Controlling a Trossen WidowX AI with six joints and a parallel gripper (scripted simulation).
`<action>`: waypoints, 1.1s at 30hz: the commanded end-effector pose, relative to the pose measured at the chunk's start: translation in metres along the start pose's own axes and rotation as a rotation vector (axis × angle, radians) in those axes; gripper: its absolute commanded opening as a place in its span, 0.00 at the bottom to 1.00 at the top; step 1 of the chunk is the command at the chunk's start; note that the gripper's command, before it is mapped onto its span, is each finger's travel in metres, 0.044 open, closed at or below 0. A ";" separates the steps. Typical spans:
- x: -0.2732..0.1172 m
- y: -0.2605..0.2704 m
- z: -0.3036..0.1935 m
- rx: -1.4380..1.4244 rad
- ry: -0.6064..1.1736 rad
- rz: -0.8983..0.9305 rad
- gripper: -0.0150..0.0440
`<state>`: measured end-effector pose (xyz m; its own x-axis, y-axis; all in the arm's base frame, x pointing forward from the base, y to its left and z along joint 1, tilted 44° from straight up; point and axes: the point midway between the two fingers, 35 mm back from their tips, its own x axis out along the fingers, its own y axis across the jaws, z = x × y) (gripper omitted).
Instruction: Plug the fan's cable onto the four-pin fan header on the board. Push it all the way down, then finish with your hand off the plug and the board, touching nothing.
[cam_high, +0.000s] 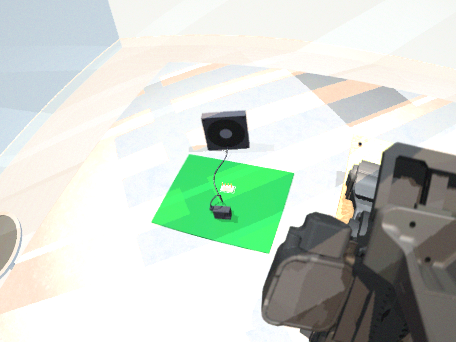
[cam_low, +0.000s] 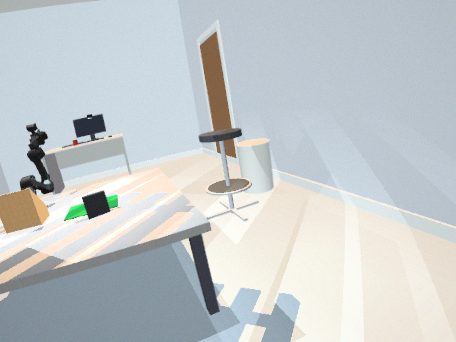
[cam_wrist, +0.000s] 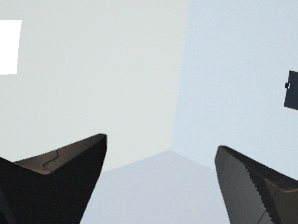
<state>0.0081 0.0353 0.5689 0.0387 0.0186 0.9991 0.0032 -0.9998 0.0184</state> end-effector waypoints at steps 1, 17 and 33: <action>0.000 0.000 0.000 0.000 0.000 0.000 0.80; -0.001 0.136 0.021 0.342 -0.054 0.407 1.00; -0.106 0.294 0.181 0.937 -0.241 1.225 1.00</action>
<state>0.1610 -0.2510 0.4807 0.5685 -0.6904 0.4473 0.4669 -0.1769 -0.8664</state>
